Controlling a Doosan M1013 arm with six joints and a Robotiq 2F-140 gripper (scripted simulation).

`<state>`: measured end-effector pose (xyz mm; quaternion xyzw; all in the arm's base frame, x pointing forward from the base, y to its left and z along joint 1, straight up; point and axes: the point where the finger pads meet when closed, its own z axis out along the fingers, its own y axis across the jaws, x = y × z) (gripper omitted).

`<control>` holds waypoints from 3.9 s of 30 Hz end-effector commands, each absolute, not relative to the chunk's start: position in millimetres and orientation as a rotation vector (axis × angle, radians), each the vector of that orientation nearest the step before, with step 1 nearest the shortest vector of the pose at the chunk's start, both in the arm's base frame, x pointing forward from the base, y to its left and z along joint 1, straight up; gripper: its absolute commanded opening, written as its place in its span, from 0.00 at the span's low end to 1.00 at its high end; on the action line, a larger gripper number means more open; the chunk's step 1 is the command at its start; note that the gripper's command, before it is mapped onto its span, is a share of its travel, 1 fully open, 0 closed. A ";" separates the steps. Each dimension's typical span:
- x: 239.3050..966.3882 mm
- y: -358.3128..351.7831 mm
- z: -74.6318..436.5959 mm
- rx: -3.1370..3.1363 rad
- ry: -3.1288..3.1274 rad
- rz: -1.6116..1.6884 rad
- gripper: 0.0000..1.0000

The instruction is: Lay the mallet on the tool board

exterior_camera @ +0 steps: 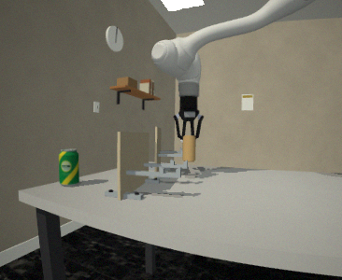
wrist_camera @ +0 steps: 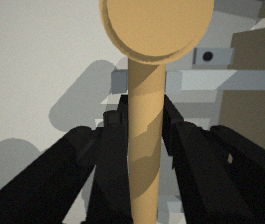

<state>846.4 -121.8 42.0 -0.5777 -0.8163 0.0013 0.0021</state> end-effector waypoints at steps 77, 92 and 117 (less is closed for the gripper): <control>846.0 -121.6 130.1 -1.813 -2.562 0.002 1.00; 846.0 -121.6 130.1 -1.813 -2.562 0.002 1.00; 846.0 -121.6 130.1 -1.813 -2.562 0.002 1.00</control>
